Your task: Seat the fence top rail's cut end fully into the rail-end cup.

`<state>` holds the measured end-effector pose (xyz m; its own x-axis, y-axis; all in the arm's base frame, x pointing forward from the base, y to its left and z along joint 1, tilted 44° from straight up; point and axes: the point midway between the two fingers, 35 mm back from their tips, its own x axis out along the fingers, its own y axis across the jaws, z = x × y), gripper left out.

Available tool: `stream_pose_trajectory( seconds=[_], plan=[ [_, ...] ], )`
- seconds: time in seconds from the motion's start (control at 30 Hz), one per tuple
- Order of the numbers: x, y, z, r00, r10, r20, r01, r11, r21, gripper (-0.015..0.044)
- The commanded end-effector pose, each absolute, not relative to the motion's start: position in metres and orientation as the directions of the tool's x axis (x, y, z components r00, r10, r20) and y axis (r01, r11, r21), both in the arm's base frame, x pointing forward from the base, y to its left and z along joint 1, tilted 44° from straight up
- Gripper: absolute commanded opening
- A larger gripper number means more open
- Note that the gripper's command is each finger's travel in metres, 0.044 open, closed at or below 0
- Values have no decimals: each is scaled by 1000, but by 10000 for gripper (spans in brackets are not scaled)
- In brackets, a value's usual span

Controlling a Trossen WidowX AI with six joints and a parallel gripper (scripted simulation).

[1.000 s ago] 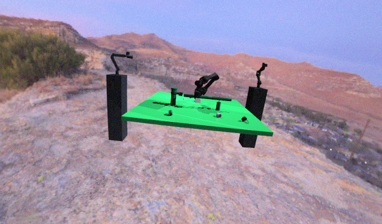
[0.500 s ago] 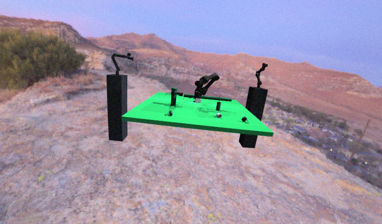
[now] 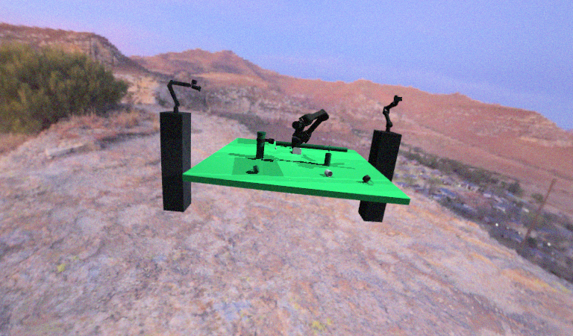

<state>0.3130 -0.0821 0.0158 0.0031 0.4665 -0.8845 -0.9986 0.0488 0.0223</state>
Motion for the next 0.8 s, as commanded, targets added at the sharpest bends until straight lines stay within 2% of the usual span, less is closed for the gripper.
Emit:
stream_pose_trajectory(
  seconds=[0.0, 0.77],
  plan=[
    [317, -88, 19, 17, 460, -888, -999, 53, 9, 0],
    [320, -94, 22, 17, 459, -888, -999, 53, 8, 0]
  ],
)
